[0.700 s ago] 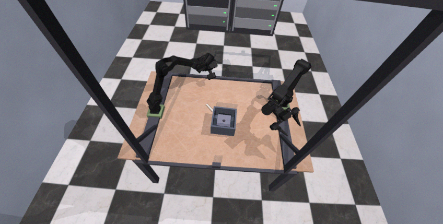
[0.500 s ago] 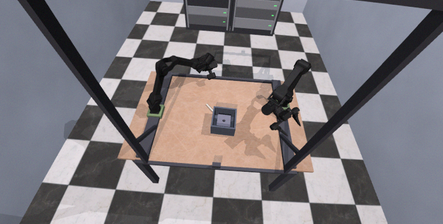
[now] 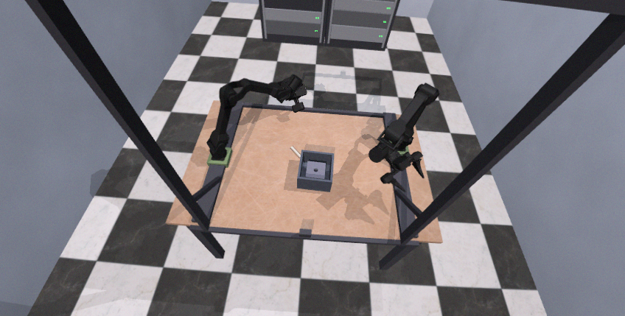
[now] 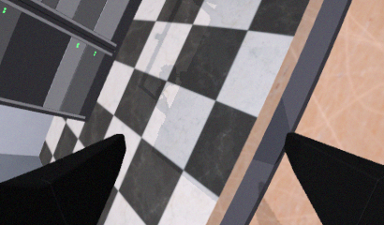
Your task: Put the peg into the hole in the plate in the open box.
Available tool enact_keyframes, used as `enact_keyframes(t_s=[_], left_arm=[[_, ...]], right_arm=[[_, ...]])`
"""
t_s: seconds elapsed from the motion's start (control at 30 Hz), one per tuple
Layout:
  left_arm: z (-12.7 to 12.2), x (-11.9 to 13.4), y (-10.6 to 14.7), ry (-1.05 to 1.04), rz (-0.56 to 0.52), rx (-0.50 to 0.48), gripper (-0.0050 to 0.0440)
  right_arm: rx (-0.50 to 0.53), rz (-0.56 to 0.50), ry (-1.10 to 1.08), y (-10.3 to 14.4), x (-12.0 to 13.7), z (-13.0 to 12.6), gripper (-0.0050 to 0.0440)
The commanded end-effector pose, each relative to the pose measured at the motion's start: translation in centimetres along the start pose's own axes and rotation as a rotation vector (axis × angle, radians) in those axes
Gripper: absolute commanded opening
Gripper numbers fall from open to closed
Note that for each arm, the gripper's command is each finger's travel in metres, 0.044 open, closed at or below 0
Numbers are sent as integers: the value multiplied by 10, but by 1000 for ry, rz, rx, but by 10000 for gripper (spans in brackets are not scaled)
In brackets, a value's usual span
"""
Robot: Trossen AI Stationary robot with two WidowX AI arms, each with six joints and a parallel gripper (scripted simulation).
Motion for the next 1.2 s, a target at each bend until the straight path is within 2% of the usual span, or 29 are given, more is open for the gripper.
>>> enact_keyframes(t_s=[0.0,0.33,0.4,0.5,0.7,0.9,0.97,1.17], left_arm=[[3,-6,18,12,-27,5,440],[-39,-4,78,8,14,203,440],[-39,-4,78,8,14,203,440],[-57,-3,102,6,31,286,440],[-85,-2,138,4,58,412,440],[-116,-1,175,1,88,552,440],[-116,-1,175,1,88,552,440],[-141,-4,207,3,100,668,440]], right_arm=[[52,8,-10,6,-8,-7,440],[513,124,-334,59,-9,-75,440],[513,124,-334,59,-9,-75,440],[693,150,-465,85,-5,-98,440],[956,169,-659,127,5,-127,440],[1229,171,-856,175,20,-150,440],[1229,171,-856,175,20,-150,440],[1440,161,-1002,214,35,-162,440]])
Point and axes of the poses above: on each arm, the point midway between the two fingers, 35 mm back from their tips, its own y axis back along the fingers, its own z axis across the jaws, x = y × z, the point moved 9 cm from there along y, back along the fingers, and after that the axes turned 4 degrees about -y, right-handed, at the moved point
